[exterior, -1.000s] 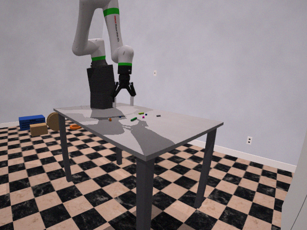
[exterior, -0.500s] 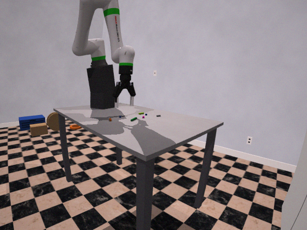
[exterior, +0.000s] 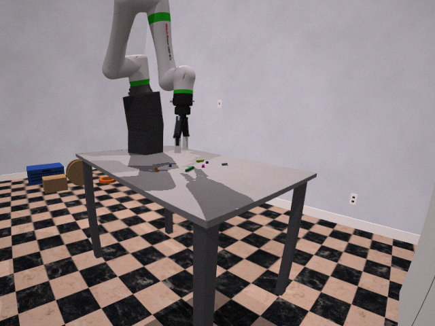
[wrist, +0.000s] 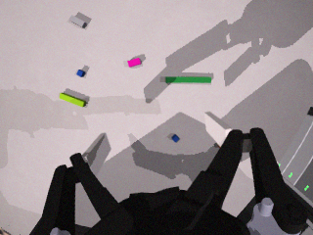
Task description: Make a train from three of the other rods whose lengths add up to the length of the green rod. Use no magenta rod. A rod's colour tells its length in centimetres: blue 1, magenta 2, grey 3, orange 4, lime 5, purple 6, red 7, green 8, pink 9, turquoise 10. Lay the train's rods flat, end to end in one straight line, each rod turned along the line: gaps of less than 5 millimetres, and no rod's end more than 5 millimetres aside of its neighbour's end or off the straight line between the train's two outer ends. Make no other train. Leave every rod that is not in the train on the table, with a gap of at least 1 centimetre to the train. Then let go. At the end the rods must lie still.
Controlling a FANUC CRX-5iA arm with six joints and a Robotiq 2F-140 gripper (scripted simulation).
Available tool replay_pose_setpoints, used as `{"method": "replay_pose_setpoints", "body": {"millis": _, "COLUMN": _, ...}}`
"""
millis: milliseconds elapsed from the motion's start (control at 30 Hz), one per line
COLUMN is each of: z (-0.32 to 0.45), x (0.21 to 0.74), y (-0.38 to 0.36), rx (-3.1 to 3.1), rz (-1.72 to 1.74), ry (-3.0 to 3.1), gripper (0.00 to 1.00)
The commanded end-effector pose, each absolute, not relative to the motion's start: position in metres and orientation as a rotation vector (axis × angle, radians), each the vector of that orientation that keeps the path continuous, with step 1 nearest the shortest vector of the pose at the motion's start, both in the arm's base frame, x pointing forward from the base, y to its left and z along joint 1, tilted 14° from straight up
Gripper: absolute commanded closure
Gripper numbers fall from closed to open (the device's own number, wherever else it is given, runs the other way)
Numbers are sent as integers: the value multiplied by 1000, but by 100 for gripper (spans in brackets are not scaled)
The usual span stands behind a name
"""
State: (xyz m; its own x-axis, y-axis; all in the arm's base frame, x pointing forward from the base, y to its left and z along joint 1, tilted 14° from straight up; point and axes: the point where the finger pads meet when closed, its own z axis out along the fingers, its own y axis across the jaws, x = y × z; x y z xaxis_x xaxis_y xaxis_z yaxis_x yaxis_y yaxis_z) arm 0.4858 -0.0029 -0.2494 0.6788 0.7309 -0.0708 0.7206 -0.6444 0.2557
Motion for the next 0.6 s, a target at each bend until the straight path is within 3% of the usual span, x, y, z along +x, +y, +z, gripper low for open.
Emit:
{"method": "replay_pose_setpoints", "body": {"millis": 0, "z": -251, "x": 488, "y": 5, "rx": 2537, "rz": -12, "ry": 1375, "gripper": 0}}
{"method": "replay_pose_setpoints", "body": {"millis": 567, "z": -258, "x": 493, "y": 33, "rx": 2081, "rz": -111, "ry": 2013, "gripper": 0}}
